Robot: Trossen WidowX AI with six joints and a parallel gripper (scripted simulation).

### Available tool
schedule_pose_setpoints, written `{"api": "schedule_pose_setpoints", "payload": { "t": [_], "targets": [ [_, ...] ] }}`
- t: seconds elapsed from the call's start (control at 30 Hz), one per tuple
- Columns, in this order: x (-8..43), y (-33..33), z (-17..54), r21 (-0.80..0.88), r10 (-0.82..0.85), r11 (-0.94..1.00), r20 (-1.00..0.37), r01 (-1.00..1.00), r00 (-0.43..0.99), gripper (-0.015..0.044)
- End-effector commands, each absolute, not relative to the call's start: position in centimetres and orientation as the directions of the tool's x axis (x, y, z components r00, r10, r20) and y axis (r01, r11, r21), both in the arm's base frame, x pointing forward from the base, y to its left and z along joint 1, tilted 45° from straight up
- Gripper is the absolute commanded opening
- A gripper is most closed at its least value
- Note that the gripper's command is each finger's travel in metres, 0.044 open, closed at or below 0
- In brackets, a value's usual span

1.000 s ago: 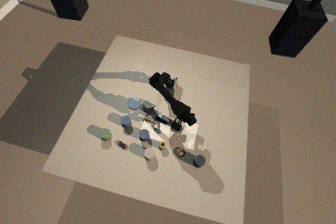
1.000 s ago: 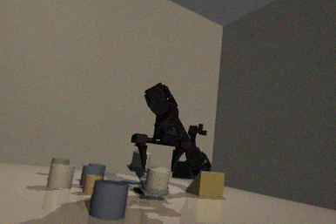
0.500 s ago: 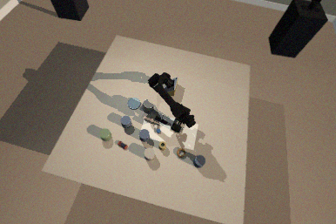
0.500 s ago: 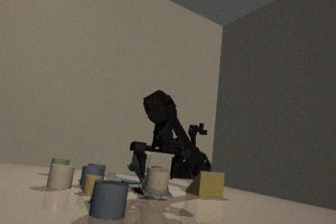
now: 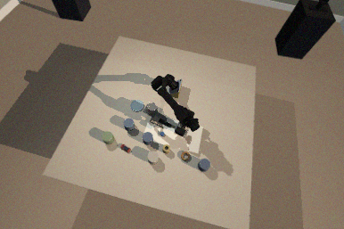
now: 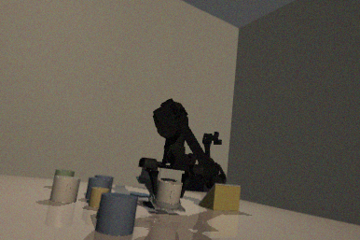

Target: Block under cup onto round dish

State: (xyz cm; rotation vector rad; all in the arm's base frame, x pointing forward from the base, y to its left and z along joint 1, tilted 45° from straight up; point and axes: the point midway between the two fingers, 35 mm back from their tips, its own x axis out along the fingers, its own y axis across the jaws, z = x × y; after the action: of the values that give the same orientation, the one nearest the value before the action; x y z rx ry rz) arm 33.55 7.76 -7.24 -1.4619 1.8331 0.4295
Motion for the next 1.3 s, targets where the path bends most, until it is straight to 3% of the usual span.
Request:
{"api": "schedule_pose_setpoints", "payload": {
  "t": [0.0, 0.13, 0.53, 1.27],
  "targets": [
    [33.5, 7.7, -7.3, -0.181, -0.693, 0.29, -0.717, -0.94, -0.076, 0.0335],
    [33.5, 7.7, -7.3, -0.181, -0.693, 0.29, -0.717, -0.94, -0.076, 0.0308],
    [33.8, 8.5, -6.6, -0.182, -0.691, 0.286, -0.72, -0.941, -0.071, 0.0],
    [34.4, 10.6, -4.7, -0.184, -0.685, 0.276, -0.726, -0.944, -0.059, 0.0]
  ]
}}
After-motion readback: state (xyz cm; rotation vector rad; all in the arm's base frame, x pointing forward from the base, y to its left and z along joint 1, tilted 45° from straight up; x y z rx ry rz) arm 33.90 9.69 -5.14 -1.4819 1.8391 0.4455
